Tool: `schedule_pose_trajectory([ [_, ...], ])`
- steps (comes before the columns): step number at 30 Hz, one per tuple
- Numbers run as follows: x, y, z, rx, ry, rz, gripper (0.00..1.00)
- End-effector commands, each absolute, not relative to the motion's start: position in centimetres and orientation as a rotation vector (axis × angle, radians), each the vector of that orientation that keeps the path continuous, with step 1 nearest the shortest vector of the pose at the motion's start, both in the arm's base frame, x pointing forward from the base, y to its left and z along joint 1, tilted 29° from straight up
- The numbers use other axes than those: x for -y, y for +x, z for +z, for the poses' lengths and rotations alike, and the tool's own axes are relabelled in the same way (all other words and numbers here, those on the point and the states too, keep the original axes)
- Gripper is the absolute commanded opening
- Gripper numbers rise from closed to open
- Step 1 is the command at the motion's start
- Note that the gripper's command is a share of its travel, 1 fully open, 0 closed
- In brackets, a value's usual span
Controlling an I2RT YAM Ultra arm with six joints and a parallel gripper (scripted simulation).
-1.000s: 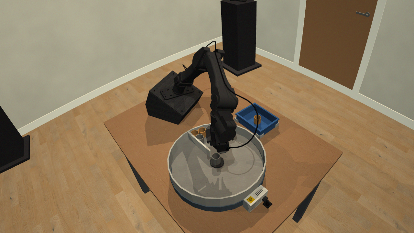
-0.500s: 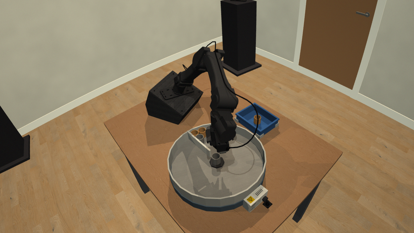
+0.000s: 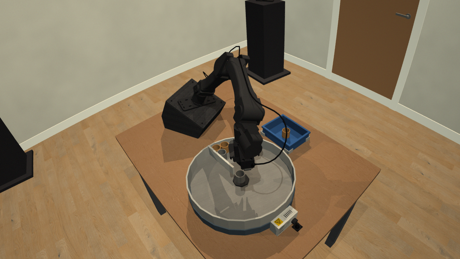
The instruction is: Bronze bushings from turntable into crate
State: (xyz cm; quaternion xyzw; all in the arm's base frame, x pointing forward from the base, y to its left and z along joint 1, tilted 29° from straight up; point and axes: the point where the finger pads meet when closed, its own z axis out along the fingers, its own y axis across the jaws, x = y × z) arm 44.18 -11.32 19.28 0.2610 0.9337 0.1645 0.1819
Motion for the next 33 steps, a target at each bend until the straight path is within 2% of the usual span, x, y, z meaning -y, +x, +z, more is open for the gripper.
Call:
schedule_pose_trajectory([
  [1,12.1,44.3,21.0,-2.594,0.726,0.459,0.16],
  [18,12.1,44.3,21.0,-2.594,0.726,0.459,0.16],
  [19,12.1,44.3,21.0,-2.594,0.726,0.459,0.13],
  [26,12.1,44.3,21.9,-2.563,0.735,0.456,0.13],
  [33,11.8,43.3,20.2,-2.579,0.81,0.479,0.13],
])
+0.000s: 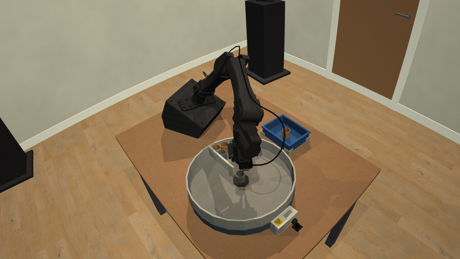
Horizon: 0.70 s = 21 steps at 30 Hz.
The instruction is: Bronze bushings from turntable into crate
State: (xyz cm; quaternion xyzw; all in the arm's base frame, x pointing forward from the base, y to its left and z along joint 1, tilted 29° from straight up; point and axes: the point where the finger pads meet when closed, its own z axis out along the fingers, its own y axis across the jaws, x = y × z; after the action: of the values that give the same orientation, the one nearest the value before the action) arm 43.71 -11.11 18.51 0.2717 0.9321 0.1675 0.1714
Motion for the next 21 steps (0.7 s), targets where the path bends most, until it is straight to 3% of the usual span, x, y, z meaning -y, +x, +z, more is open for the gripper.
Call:
schedule_pose_trajectory([
  [1,11.7,43.1,20.2,-2.576,0.823,0.482,0.13],
  [21,9.9,37.0,17.2,-2.418,1.34,0.586,0.13],
])
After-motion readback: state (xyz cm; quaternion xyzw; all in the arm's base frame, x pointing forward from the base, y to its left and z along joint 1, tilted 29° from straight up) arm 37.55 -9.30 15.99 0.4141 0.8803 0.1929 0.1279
